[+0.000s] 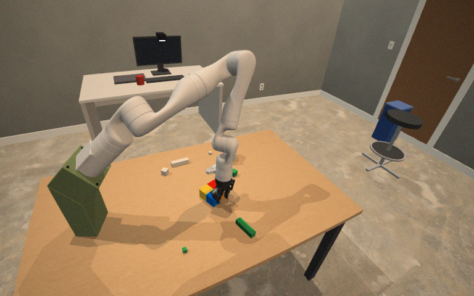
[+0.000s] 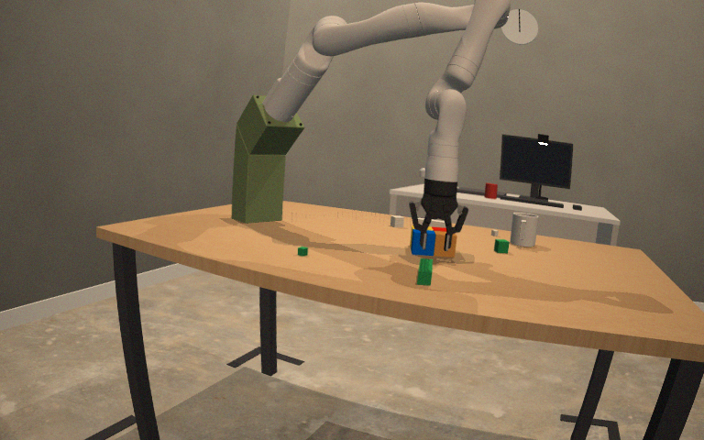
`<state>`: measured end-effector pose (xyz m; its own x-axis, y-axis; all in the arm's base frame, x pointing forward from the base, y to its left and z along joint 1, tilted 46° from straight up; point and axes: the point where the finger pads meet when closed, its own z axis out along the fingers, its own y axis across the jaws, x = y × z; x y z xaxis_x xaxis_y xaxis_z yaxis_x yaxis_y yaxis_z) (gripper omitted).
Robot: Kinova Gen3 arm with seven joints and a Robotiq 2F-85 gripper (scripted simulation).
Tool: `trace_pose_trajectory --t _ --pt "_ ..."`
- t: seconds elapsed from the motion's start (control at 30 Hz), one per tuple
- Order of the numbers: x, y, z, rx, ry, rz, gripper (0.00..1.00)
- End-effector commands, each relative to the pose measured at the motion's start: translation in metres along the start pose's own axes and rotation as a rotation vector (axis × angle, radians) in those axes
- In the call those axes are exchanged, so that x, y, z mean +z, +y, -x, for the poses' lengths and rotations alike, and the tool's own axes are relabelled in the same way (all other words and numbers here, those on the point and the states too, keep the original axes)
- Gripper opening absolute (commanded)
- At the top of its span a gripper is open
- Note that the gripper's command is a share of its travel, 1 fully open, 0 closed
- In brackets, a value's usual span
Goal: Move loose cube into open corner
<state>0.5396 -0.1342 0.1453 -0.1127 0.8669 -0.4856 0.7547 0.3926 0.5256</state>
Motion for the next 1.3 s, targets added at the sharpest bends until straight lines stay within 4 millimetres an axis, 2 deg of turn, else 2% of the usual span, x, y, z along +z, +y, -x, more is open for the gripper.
trace_pose_trajectory --t 0.0,0.7,1.27 --pt "0.000 0.000 0.004 0.003 -0.001 0.001 0.54" --pt "-0.003 0.000 0.009 0.003 -0.001 0.001 0.54" --pt "-0.038 0.000 0.009 0.003 -0.001 0.001 0.54"
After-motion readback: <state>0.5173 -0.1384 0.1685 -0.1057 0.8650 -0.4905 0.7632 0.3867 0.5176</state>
